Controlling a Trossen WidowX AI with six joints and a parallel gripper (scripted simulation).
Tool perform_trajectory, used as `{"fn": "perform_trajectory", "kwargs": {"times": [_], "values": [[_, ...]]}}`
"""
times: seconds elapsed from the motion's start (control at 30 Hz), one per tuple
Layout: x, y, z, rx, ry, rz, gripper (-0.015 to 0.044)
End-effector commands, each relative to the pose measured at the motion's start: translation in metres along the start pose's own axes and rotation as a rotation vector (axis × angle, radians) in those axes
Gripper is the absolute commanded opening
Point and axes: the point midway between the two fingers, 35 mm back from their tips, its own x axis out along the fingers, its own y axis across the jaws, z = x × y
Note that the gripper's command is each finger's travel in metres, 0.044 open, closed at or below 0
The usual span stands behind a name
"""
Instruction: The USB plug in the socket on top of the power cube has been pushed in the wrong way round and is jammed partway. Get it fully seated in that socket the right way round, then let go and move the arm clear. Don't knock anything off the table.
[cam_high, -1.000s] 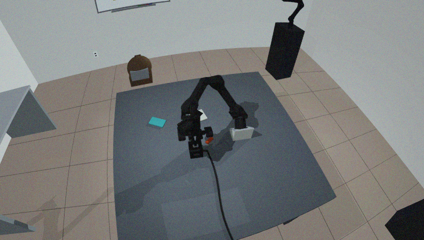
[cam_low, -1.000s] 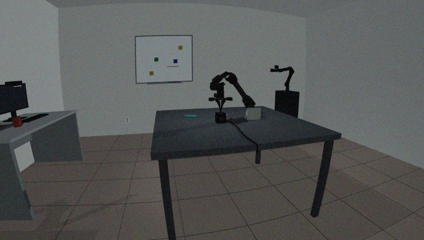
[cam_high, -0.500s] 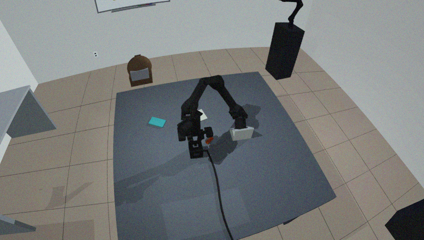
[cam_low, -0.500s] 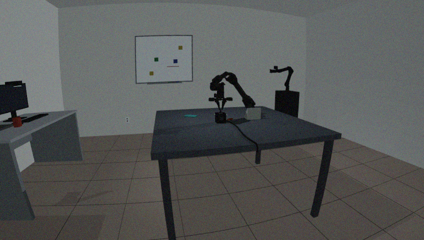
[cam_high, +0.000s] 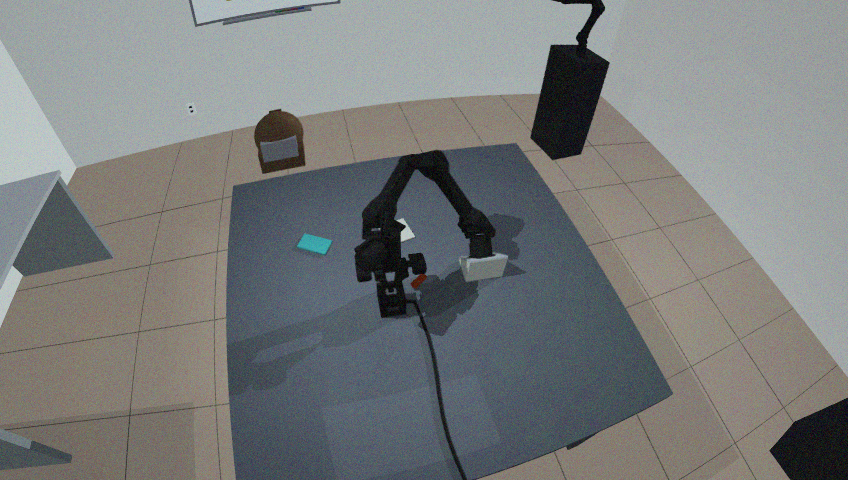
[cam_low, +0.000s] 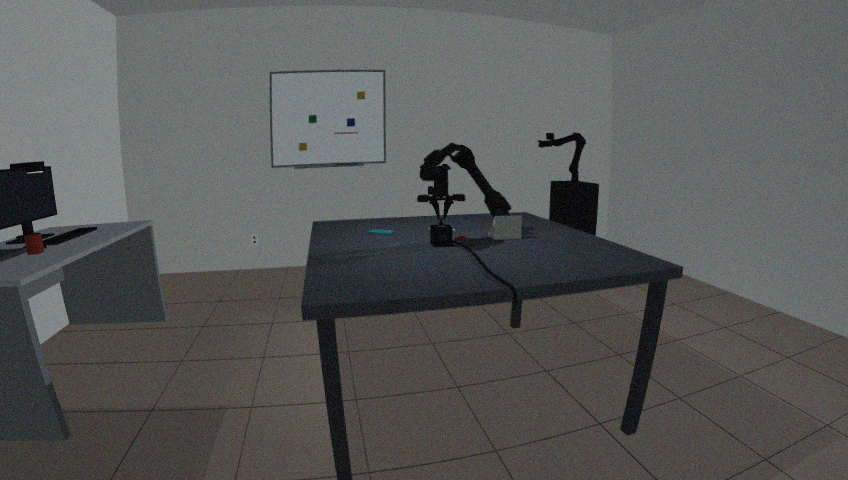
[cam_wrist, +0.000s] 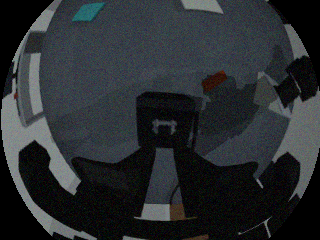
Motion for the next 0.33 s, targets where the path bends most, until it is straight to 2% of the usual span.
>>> {"fn": "perform_trajectory", "kwargs": {"times": [0.0, 0.3], "values": [[-0.004, 0.0001, -0.0009, 0.002, 0.002, 0.001, 0.0095], [-0.013, 0.0001, -0.0017, 0.002, 0.003, 0.0, 0.0095]]}}
